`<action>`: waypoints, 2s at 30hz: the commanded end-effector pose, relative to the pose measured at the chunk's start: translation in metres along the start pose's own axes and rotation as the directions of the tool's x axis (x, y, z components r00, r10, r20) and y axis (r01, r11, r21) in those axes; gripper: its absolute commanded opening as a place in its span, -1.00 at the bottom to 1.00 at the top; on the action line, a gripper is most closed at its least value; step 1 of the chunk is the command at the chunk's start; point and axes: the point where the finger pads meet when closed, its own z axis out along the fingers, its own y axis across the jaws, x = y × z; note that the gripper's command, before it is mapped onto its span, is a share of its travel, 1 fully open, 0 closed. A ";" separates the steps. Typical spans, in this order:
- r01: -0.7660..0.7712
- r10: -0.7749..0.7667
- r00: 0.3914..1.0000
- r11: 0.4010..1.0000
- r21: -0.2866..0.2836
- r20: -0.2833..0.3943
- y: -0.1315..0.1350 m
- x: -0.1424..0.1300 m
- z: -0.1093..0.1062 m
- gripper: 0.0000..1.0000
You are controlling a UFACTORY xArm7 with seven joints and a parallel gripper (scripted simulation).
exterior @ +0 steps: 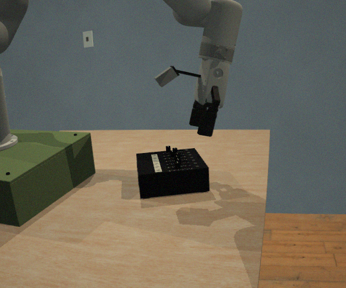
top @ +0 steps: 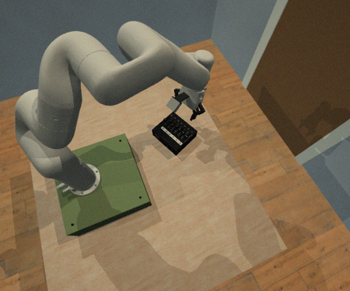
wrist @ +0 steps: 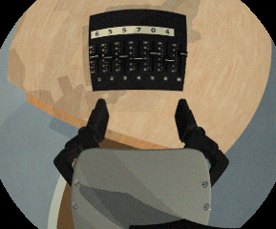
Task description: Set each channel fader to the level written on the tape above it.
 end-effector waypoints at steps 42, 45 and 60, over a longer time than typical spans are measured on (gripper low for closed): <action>0.879 -0.884 0.462 0.467 0.098 0.067 0.003 0.038 -0.035 1.00; 0.934 -0.942 0.331 0.335 0.122 0.047 0.003 0.046 -0.039 1.00; 0.925 -0.936 -0.332 -0.347 0.156 -0.114 0.000 0.079 -0.047 1.00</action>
